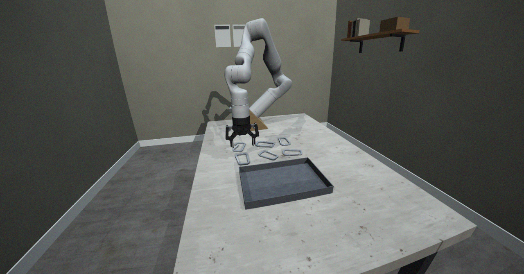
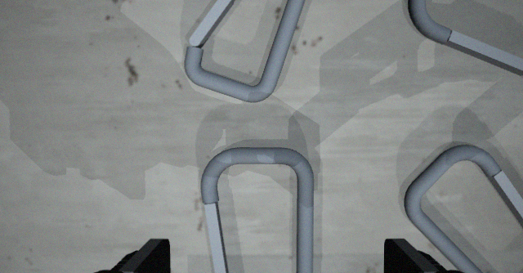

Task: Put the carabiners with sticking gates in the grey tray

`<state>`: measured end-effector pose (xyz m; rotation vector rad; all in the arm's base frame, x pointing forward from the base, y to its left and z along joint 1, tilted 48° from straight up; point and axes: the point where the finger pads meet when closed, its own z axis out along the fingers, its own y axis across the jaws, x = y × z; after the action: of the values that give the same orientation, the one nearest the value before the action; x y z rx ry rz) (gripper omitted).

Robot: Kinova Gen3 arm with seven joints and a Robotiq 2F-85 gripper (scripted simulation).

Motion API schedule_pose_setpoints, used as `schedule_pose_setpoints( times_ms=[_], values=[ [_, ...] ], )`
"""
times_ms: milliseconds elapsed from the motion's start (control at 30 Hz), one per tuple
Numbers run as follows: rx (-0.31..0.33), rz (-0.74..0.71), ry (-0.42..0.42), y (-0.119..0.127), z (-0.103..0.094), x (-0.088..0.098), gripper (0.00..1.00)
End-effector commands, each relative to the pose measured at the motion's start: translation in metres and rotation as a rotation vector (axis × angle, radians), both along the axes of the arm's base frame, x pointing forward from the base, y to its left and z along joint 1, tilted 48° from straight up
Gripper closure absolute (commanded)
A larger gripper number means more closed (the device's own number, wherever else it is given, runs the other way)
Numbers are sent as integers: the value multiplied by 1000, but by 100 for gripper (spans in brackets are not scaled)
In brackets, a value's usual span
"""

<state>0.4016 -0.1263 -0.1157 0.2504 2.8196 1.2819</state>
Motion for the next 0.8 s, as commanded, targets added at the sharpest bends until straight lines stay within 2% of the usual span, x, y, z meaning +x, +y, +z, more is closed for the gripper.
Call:
schedule_pose_setpoints(
  times_ms=[0,767],
  values=[
    [-28,-26,-14,-28,13,3,0],
    [-24,-21,-12,-24,12,3,0]
  ],
)
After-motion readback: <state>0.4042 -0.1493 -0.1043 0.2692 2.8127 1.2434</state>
